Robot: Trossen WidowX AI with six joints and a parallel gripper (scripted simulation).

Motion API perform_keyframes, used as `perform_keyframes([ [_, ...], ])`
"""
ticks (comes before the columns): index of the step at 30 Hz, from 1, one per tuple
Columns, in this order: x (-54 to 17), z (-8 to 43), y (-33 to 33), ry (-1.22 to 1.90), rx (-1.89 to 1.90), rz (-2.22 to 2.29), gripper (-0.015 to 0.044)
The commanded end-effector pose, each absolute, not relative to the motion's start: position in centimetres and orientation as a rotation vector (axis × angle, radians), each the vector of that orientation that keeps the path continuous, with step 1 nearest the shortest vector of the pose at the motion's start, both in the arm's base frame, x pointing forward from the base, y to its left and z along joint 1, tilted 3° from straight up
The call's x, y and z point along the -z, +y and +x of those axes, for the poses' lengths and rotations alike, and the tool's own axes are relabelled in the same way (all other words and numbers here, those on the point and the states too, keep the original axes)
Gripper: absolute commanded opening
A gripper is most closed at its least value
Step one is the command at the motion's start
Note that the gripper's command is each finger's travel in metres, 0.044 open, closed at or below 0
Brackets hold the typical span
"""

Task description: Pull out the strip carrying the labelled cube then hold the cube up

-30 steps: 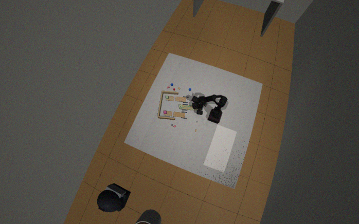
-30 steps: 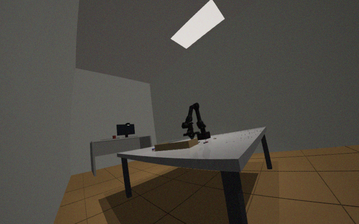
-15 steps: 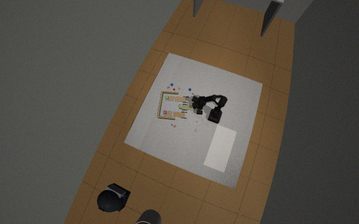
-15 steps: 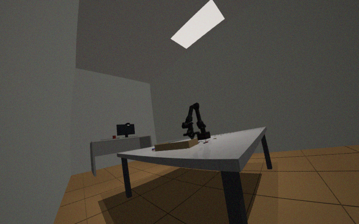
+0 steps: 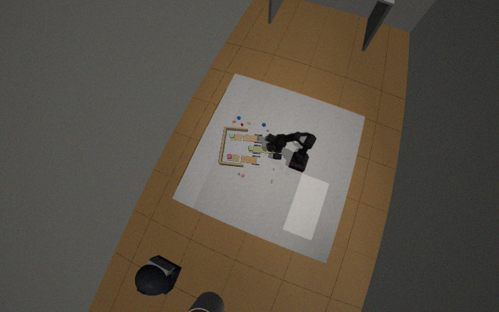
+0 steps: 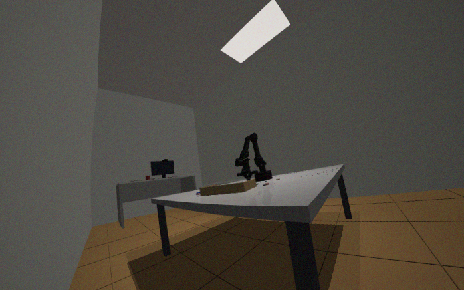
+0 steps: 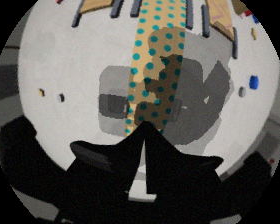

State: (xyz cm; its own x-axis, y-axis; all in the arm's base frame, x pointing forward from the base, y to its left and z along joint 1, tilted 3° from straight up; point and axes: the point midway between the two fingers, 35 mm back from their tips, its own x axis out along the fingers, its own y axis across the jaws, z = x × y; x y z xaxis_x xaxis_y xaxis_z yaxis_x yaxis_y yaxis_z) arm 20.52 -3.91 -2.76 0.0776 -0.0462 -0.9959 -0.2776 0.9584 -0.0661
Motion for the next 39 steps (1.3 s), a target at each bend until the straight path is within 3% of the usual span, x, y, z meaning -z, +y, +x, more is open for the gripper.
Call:
perform_keyframes([
  [1, 3.1, 19.8, -3.9, 1.512, -0.183, -0.266, 0.0],
  [10, 3.1, 19.8, -3.9, 1.512, -0.183, -0.266, 0.0],
  [20, -1.5, 20.4, -3.7, 1.511, -0.183, -0.266, 0.0],
  [36, -1.9, 25.7, -1.8, 1.506, -0.175, -0.255, 0.042],
  [39, -2.0, 26.6, -1.5, 1.505, -0.175, -0.255, 0.044],
])
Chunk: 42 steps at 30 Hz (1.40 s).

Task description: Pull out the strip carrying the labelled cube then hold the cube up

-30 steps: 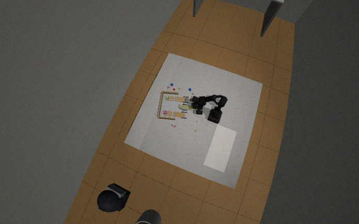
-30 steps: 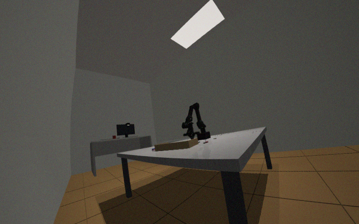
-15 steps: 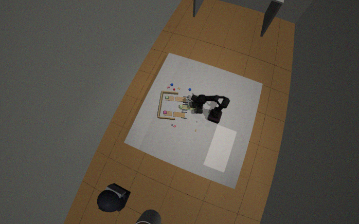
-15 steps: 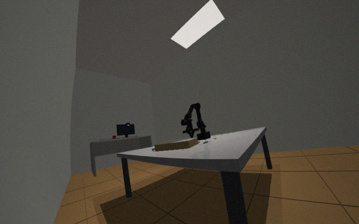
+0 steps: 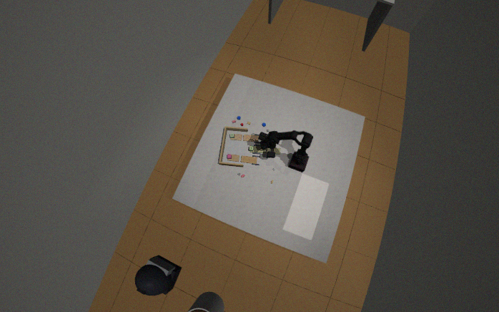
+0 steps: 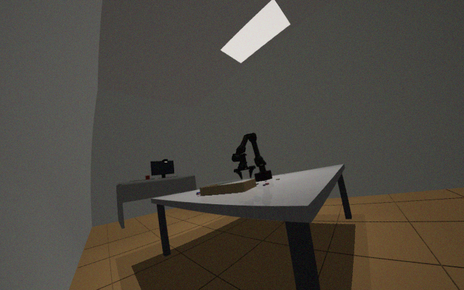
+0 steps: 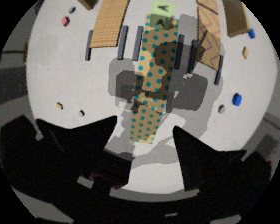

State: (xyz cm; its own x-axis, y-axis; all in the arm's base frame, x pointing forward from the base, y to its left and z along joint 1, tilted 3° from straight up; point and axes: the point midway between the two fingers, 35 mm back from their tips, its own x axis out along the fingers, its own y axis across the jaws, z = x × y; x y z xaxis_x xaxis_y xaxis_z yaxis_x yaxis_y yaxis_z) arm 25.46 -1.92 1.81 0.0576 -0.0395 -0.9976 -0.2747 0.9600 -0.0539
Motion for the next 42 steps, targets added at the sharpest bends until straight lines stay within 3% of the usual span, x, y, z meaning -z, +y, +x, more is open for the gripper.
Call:
perform_keyframes([
  [1, -2.1, 26.9, -1.4, 1.505, -0.175, -0.255, 0.044],
  [42, -4.5, 39.3, 2.5, 1.493, -0.177, -0.252, 0.044],
])
